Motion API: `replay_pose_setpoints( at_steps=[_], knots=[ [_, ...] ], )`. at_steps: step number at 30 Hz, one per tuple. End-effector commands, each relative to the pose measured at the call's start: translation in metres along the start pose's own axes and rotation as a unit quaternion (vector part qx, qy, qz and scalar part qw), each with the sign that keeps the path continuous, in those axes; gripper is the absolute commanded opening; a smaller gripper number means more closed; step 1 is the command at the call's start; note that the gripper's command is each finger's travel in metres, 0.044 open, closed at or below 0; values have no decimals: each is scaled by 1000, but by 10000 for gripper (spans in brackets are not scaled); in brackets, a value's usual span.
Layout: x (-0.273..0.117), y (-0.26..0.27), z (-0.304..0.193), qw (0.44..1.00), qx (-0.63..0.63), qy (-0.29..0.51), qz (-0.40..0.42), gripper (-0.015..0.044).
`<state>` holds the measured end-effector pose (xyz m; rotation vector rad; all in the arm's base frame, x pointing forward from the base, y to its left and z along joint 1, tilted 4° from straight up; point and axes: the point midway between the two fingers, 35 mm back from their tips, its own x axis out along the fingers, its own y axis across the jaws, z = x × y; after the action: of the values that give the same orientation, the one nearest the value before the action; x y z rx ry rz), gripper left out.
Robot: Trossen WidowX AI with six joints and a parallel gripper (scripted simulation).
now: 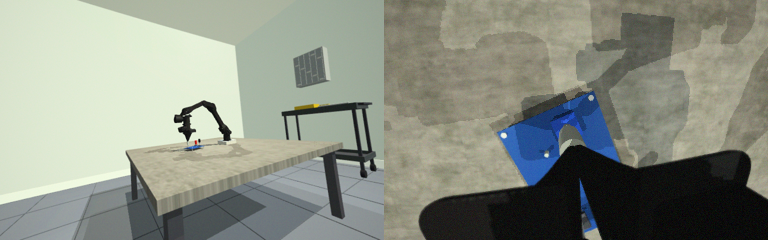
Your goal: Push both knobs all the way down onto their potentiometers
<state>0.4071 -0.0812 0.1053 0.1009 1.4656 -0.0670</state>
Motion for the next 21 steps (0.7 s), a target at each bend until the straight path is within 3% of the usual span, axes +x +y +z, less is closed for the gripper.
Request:
replay_pose_setpoints(
  at_steps=[1,21],
  knots=[
    [10,1,2,1000,2,1,3,0],
    [17,1,2,1000,2,1,3,0]
  ],
)
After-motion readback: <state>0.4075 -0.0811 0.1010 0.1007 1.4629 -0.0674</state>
